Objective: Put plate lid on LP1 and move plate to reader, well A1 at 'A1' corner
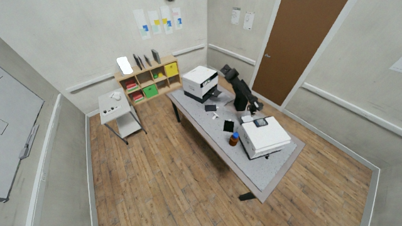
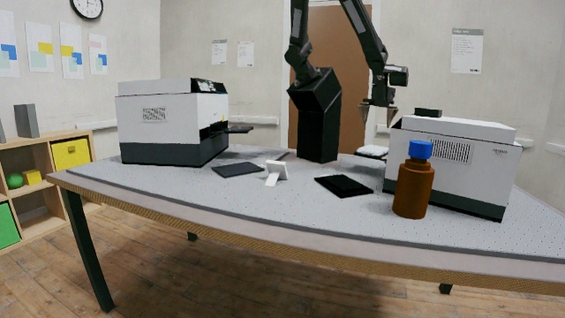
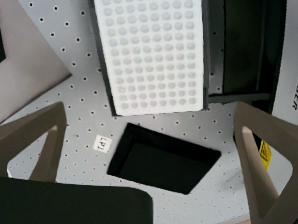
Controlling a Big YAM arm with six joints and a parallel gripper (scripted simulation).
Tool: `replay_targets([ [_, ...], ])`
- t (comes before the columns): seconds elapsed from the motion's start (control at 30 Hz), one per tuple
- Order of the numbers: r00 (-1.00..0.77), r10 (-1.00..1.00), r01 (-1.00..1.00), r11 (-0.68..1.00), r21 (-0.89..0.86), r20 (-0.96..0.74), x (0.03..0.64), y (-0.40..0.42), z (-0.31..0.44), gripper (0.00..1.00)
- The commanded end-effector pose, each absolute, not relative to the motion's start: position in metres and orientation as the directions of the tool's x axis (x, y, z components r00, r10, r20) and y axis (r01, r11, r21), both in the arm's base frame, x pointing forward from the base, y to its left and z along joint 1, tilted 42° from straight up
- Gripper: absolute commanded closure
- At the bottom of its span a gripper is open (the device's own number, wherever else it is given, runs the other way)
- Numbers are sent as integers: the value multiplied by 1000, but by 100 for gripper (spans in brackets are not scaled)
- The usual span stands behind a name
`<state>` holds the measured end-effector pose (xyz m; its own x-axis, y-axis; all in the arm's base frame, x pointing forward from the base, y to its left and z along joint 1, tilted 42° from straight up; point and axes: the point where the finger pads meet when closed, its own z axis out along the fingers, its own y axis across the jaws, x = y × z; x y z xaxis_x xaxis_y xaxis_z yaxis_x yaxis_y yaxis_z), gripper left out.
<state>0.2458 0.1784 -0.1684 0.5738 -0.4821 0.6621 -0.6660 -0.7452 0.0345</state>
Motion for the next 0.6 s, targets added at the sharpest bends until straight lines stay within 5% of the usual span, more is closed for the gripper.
replay_targets([
  [0.0, 554, -511, -681, -732, 4, 657, 252, 184, -169, 0],
  [0.57, 572, -484, -655, -755, 14, 662, 257, 187, -164, 0],
])
